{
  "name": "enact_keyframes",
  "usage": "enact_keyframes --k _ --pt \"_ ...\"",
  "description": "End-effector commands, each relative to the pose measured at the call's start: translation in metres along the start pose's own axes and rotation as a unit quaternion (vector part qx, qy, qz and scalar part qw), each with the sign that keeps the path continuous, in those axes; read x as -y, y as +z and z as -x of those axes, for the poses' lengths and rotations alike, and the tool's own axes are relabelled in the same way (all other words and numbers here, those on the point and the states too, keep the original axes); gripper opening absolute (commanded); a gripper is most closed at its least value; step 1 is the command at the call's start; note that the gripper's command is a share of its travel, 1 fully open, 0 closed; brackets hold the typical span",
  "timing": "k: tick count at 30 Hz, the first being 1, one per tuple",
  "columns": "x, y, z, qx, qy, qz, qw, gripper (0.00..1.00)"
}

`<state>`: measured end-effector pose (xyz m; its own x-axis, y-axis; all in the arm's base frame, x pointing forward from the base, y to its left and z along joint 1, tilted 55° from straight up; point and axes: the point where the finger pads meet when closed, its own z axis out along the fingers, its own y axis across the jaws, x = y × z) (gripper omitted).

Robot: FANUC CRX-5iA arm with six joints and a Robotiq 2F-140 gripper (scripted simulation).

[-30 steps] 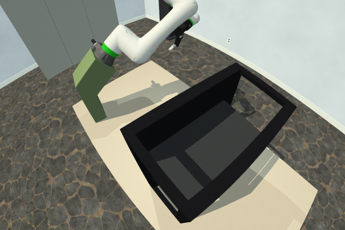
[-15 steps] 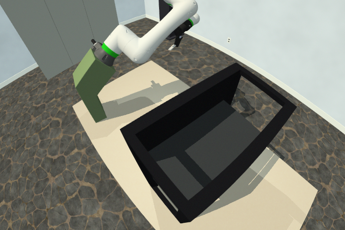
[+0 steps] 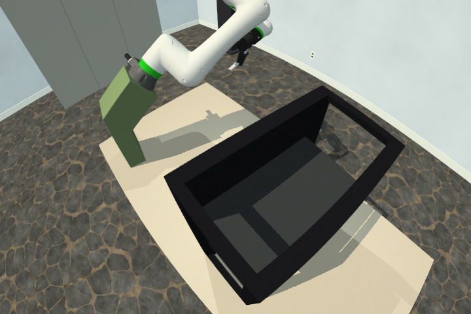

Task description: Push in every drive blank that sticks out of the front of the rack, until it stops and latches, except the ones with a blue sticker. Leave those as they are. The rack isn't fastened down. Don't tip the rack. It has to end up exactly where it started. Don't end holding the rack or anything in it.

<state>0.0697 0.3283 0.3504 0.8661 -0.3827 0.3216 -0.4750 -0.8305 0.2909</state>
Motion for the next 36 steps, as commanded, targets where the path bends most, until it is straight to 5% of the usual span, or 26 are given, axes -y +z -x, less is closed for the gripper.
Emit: enact_keyframes --k 1,18,36 --pt "0.000 0.002 0.000 0.001 0.001 0.003 1.000 1.00" --pt "0.001 0.029 0.003 0.015 0.010 0.052 0.998 1.00" --pt "-0.003 0.076 0.008 0.050 0.029 0.143 0.988 1.00"
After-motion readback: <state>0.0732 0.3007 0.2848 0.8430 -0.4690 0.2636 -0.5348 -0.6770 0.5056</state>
